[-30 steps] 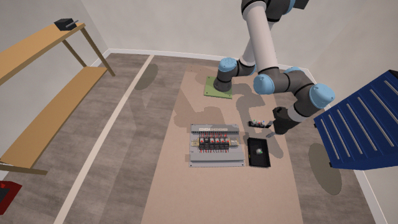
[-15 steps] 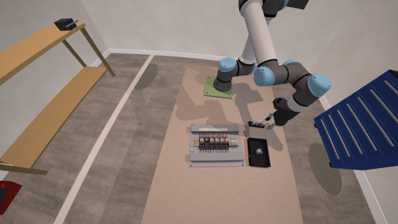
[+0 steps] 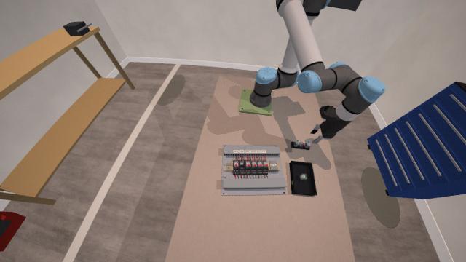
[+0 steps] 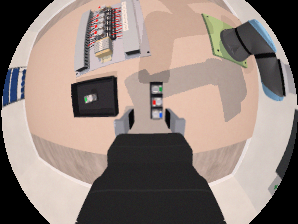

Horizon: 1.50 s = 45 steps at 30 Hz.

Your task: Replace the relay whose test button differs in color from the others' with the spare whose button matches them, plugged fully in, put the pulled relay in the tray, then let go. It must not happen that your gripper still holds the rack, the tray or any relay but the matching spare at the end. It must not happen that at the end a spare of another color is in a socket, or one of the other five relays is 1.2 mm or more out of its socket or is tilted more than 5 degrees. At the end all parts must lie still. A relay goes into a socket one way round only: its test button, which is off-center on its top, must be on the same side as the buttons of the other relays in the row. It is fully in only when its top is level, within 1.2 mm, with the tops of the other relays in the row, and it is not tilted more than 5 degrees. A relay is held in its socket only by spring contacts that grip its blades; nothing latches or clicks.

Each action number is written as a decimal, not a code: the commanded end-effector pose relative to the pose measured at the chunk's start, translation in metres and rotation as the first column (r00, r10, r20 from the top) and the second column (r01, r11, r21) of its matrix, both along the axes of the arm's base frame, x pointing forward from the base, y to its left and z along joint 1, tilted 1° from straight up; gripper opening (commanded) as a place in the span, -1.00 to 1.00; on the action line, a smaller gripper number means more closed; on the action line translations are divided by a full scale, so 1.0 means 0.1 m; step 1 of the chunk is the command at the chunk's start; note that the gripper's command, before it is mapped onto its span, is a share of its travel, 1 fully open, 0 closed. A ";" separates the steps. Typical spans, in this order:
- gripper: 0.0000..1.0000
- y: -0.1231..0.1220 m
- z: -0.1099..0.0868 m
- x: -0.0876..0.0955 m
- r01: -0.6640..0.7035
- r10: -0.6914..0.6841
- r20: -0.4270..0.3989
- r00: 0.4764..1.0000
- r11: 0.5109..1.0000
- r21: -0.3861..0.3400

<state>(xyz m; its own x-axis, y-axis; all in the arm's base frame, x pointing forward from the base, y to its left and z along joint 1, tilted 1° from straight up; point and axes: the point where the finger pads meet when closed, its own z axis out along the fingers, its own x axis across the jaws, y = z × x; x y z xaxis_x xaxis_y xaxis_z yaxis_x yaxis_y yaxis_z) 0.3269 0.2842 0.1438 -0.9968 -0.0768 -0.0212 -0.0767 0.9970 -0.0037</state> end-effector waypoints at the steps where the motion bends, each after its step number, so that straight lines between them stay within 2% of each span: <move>1: 1.00 0.03 0.06 -0.39 -0.001 0.001 0.002 1.000 1.000 0.001; 12: 1.00 0.03 0.06 -0.39 -0.001 0.001 0.002 1.000 1.000 0.001; 17: 1.00 0.02 0.05 -0.30 -0.001 0.001 0.001 1.000 1.000 0.001; 45: 1.00 0.02 0.04 -0.25 -0.001 0.001 0.001 1.000 1.000 0.001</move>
